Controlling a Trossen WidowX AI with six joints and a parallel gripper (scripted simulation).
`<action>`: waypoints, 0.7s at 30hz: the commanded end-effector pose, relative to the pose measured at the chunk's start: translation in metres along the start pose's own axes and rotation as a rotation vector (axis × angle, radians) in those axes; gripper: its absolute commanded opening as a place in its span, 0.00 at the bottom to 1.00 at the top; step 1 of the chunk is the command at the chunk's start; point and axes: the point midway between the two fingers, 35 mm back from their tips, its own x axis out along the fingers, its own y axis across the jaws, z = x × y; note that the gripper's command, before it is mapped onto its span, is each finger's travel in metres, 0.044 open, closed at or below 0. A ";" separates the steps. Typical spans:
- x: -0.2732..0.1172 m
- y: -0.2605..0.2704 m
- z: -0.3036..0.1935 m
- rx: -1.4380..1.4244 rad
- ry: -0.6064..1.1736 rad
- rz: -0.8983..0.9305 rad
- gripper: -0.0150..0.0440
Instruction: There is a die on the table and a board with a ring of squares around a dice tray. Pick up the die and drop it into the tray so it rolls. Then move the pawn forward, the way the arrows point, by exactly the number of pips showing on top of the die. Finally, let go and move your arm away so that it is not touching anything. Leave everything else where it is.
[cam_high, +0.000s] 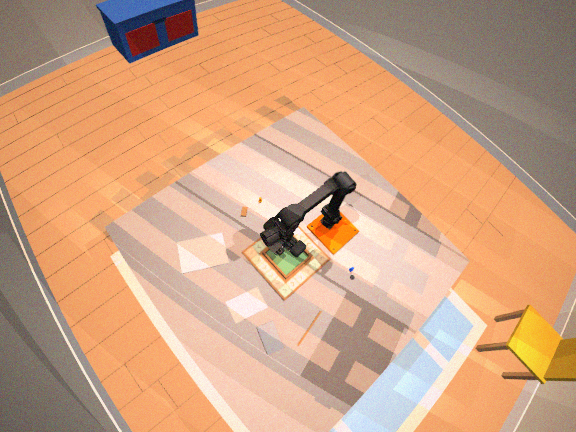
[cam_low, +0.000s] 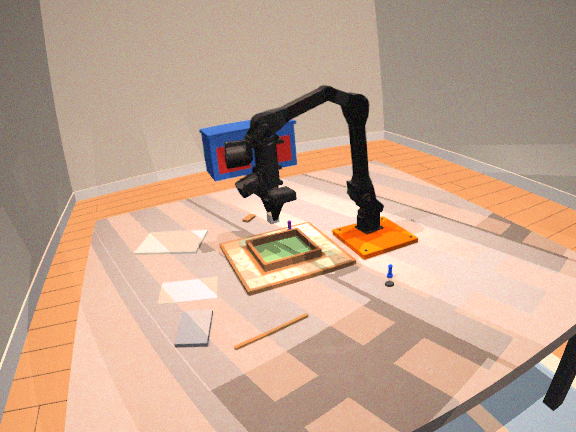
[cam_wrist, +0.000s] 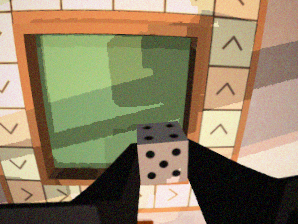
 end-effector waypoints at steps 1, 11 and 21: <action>0.004 0.018 -0.001 0.057 -0.003 0.002 0.25; 0.009 0.035 -0.002 0.106 -0.052 0.002 0.25; 0.014 0.034 0.002 0.106 -0.391 -0.015 0.25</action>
